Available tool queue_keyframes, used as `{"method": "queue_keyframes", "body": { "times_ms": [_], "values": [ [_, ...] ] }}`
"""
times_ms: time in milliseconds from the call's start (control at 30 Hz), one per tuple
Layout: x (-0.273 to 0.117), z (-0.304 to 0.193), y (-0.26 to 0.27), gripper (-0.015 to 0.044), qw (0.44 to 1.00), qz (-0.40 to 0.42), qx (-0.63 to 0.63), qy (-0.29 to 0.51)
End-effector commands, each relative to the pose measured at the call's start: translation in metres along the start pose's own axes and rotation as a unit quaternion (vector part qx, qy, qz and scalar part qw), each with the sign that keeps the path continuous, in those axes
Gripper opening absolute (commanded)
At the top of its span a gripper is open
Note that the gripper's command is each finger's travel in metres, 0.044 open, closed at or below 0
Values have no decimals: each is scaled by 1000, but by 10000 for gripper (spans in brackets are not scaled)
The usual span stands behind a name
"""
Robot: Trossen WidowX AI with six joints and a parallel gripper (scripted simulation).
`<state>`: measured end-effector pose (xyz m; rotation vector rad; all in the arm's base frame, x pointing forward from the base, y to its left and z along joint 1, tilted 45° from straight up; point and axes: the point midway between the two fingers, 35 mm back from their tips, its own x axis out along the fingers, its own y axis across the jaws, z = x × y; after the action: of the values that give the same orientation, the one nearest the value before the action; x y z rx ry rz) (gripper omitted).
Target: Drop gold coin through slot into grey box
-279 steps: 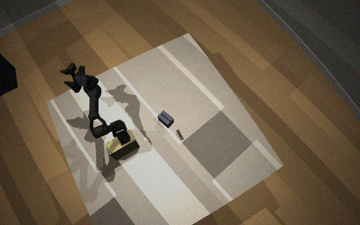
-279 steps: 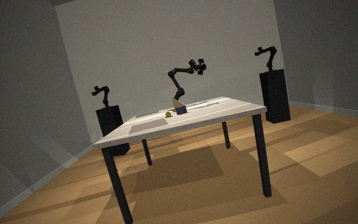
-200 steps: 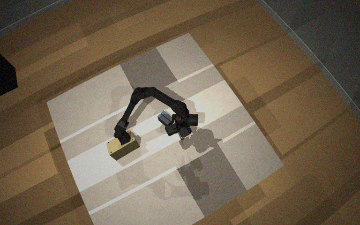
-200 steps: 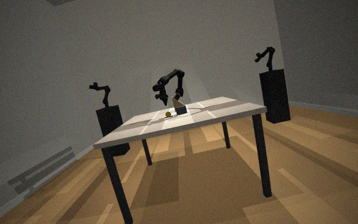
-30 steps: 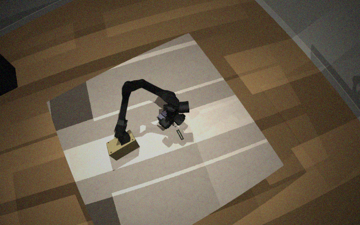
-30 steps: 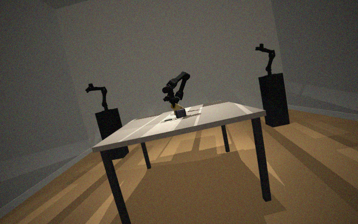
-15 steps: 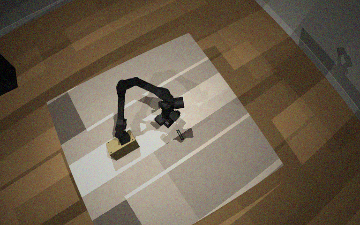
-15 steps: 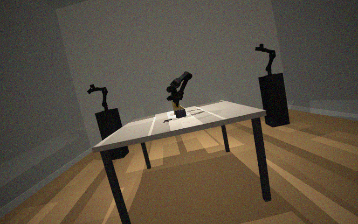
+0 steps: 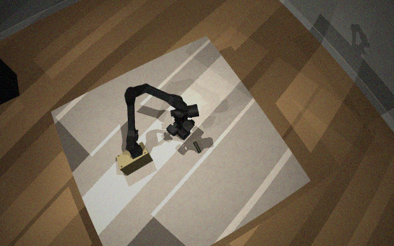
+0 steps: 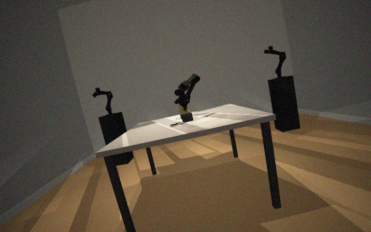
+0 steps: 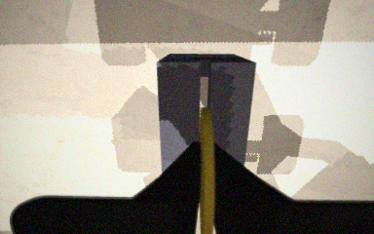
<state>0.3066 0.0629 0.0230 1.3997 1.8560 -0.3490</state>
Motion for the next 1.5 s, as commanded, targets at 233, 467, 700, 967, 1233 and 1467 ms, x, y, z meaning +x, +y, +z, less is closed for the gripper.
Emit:
{"method": "queue_keyframes", "body": {
  "times_ms": [233, 467, 700, 967, 1233, 1467],
  "values": [
    [1, -3, -1, 0, 1000, 0, 1, -1],
    [4, -5, -1, 0, 1000, 0, 9, 0],
    [3, -5, -3, 0, 1000, 0, 6, -1],
    [2, -5, -3, 4, 1000, 1, 2, -1],
    [2, -4, -1, 0, 1000, 2, 3, -3],
    [5, -5, -3, 0, 1000, 2, 5, -3]
  ]
}}
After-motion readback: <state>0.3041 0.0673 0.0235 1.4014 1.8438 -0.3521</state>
